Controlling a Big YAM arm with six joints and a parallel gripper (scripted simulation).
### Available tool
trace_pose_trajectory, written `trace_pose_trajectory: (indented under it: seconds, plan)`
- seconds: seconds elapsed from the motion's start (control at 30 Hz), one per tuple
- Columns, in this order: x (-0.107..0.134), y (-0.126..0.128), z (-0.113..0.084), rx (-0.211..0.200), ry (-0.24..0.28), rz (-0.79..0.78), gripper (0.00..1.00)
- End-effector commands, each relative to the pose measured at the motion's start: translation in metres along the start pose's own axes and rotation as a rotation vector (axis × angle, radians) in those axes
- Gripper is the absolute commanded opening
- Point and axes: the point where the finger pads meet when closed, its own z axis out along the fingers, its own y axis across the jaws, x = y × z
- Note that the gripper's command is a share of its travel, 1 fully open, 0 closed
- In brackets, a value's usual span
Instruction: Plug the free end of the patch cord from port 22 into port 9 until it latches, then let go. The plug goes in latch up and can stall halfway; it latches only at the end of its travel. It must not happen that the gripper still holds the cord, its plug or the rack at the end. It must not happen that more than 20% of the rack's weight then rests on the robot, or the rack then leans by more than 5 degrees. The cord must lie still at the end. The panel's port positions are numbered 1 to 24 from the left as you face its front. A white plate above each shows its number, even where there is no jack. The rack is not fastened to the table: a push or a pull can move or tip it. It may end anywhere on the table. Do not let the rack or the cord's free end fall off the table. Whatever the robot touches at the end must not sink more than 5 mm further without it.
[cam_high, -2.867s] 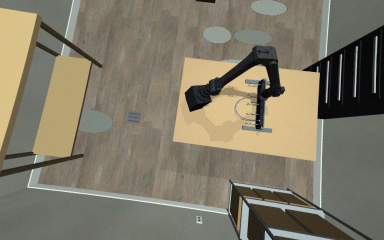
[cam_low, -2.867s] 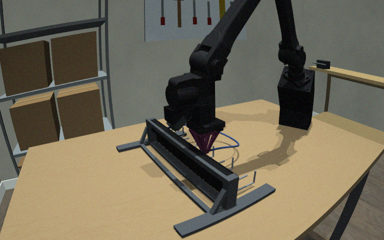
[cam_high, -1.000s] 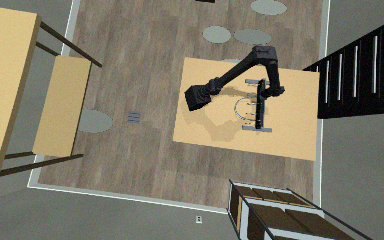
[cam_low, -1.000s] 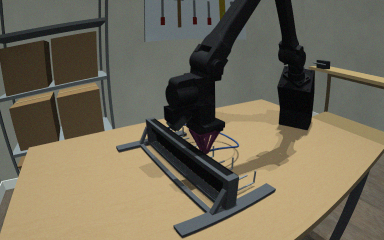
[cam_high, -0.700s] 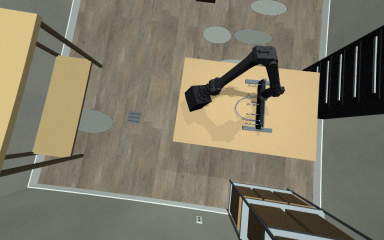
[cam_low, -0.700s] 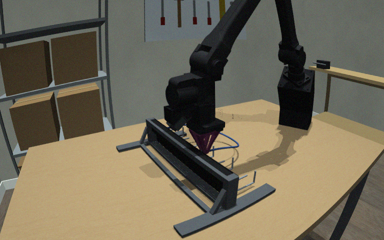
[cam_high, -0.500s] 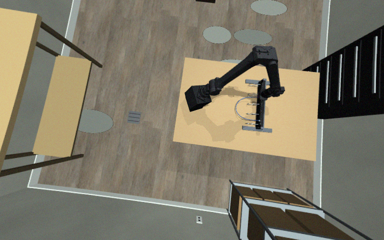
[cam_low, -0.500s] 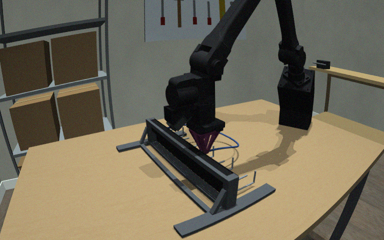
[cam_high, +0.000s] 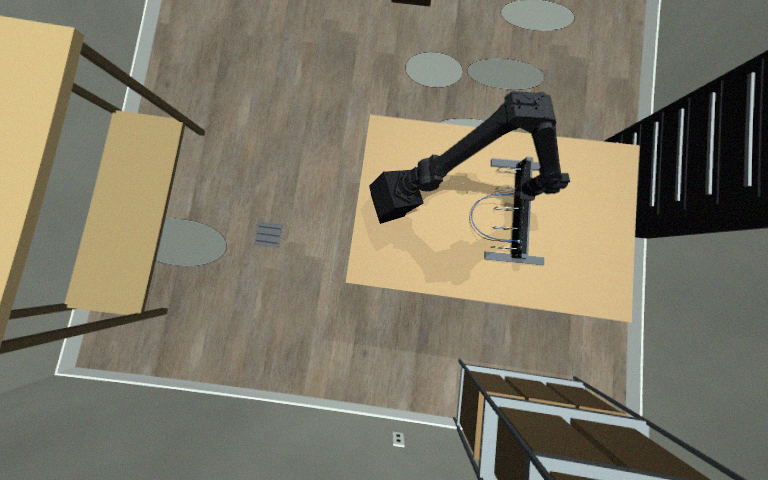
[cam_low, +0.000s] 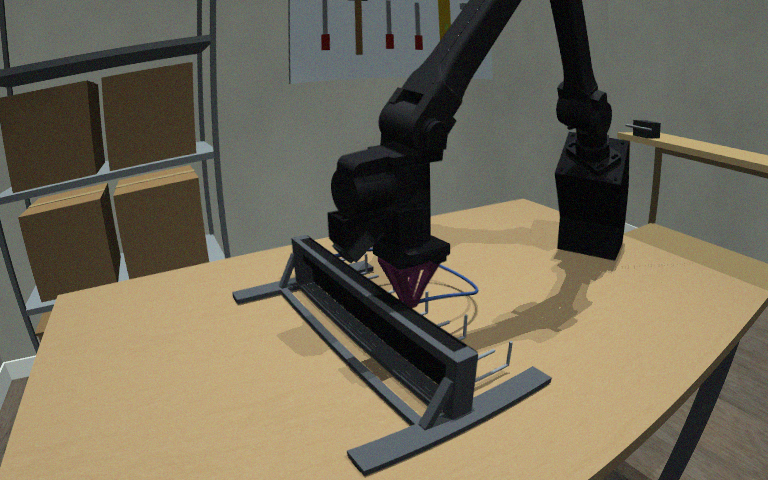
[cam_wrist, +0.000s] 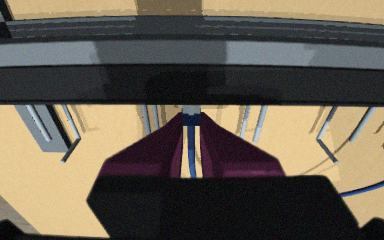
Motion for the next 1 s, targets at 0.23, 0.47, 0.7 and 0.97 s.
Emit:
trace_pose_trajectory:
  seconds: [0.23,0.47,0.7,0.97]
  plan:
    - [-0.0007,-0.0013,-0.0173,0.005,-0.016,0.013,0.0]
    - [-0.0006,-0.0012,-0.0173,0.005,-0.015,0.012,0.0]
    - [-0.0013,-0.0024,-0.0153,0.005,-0.006,0.011,0.0]
    - [-0.0042,-0.0032,-0.0129,0.005,-0.004,0.009,0.0]
